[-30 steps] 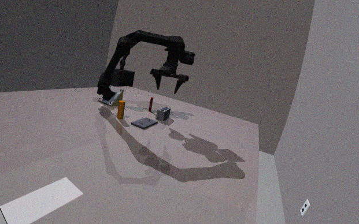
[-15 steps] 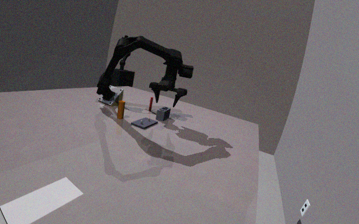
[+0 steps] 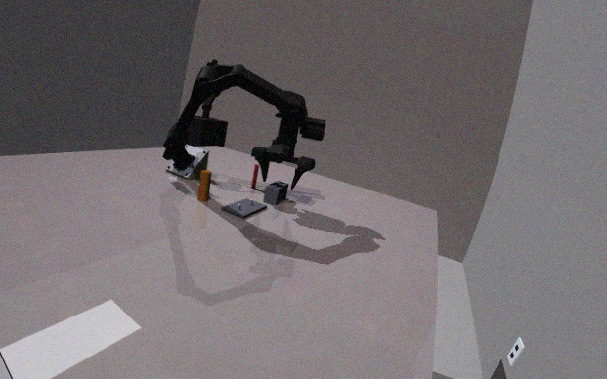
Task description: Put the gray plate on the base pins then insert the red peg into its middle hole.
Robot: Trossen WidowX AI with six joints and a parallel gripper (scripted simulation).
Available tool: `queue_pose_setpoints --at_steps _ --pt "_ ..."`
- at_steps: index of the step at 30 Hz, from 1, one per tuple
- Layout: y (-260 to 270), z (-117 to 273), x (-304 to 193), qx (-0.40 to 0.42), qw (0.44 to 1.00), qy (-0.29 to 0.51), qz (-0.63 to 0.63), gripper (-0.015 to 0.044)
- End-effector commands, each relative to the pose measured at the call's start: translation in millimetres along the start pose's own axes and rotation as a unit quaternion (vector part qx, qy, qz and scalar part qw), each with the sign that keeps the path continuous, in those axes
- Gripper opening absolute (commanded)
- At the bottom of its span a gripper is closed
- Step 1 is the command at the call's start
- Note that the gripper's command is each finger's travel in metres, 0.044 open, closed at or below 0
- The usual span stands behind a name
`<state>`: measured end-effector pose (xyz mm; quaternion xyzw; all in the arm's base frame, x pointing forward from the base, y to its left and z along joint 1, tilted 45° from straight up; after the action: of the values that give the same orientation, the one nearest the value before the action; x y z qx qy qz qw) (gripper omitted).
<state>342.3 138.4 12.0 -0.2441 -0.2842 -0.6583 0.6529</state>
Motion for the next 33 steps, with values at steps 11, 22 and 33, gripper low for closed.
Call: queue_pose_setpoints --at_steps 11,22,33 --pt "0 -23 0 0.001 1.0 -0.002 0.002 0.044" --pt "-1 -40 0 0.001 1.0 -0.003 0.002 0.044" --pt "-1 -41 0 0.001 1.0 -0.003 0.002 0.0204"
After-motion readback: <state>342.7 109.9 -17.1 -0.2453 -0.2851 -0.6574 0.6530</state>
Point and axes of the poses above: the point midway between the two fingers, 35 mm back from their tips, its own z axis back along the fingers, its own y axis across the jaws, x = y × z, the point moved 5 cm from there along z, back along the fingers, and after that the axes turned 14 degrees about -z, right-handed, at the moved point
